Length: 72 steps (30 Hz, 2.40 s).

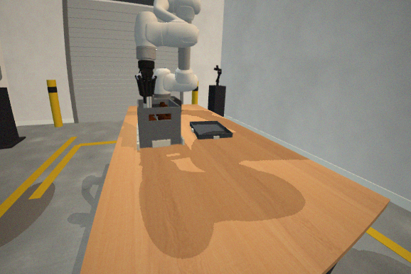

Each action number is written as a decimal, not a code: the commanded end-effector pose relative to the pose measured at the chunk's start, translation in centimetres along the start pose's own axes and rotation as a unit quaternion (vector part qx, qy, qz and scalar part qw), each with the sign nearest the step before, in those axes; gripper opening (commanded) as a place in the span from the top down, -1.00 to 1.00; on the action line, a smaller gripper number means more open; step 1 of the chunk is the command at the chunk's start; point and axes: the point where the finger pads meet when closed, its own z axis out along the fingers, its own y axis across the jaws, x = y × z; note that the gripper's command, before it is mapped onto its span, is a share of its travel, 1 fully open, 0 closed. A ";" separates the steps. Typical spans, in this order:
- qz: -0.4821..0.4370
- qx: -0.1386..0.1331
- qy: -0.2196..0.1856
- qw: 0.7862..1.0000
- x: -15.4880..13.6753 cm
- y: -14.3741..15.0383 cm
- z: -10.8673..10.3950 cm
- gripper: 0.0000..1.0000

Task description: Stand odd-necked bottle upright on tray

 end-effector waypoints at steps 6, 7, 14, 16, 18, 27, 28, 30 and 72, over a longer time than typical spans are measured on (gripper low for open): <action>0.001 0.000 0.002 1.000 0.4 0.0 0.3 0.24; 0.001 0.000 0.002 1.000 0.4 0.0 0.3 0.24; 0.001 0.000 0.002 1.000 0.4 0.0 0.3 0.24; 0.001 0.000 0.002 1.000 0.4 0.0 0.3 0.24; 0.001 0.000 0.002 1.000 0.4 0.0 0.3 0.24; 0.001 0.000 0.002 1.000 0.4 0.0 0.3 0.24; 0.001 0.000 0.002 1.000 0.4 0.0 0.3 0.24; 0.001 0.000 0.002 1.000 0.4 0.0 0.3 0.24; 0.001 0.000 0.002 1.000 0.3 0.0 -7.9 0.24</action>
